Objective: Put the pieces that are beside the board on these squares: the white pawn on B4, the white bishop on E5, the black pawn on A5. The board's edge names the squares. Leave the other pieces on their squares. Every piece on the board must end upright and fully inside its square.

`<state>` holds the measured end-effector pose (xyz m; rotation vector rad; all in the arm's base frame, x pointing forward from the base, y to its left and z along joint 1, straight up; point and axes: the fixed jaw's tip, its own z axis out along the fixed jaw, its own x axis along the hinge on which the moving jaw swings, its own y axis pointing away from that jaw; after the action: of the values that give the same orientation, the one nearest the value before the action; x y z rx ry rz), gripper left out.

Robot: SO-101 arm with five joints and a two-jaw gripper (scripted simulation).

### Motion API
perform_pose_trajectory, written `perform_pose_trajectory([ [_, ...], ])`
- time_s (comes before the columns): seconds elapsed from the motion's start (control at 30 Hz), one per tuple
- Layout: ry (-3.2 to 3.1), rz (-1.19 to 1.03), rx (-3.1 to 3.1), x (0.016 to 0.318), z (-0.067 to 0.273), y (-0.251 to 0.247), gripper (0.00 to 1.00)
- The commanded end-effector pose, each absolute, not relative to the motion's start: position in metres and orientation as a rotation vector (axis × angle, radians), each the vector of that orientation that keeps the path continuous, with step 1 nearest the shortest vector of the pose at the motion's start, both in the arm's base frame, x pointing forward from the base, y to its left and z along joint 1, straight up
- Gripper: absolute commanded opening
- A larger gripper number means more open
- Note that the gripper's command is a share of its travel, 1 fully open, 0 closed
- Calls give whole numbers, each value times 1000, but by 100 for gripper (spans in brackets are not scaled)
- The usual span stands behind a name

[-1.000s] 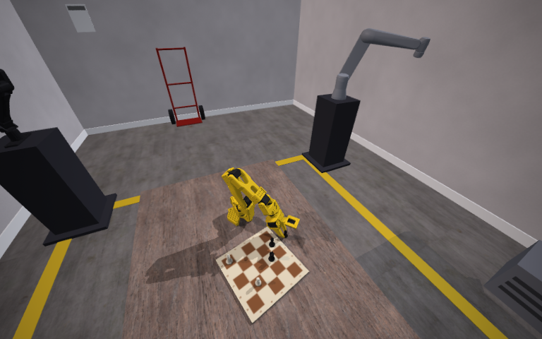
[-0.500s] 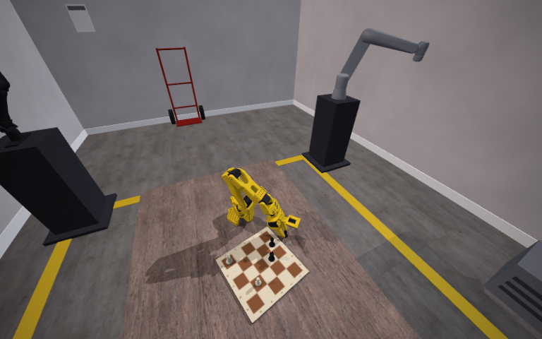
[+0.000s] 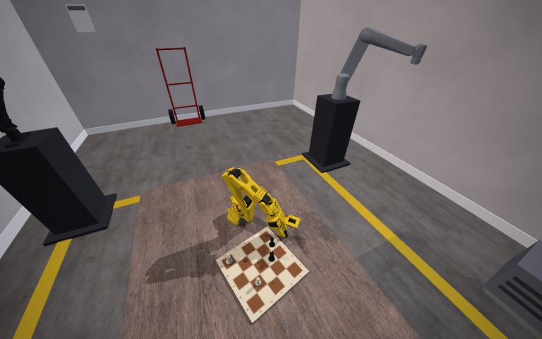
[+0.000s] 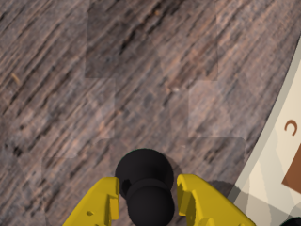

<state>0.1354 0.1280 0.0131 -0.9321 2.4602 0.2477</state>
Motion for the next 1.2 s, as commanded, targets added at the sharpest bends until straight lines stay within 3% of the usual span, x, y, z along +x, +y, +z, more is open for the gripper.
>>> perform_pose_trajectory([
  [0.0, 2450, 255, -932, 137, 16, 130, 9],
  [1.17, 2456, 249, -913, 139, 15, 128, 9],
])
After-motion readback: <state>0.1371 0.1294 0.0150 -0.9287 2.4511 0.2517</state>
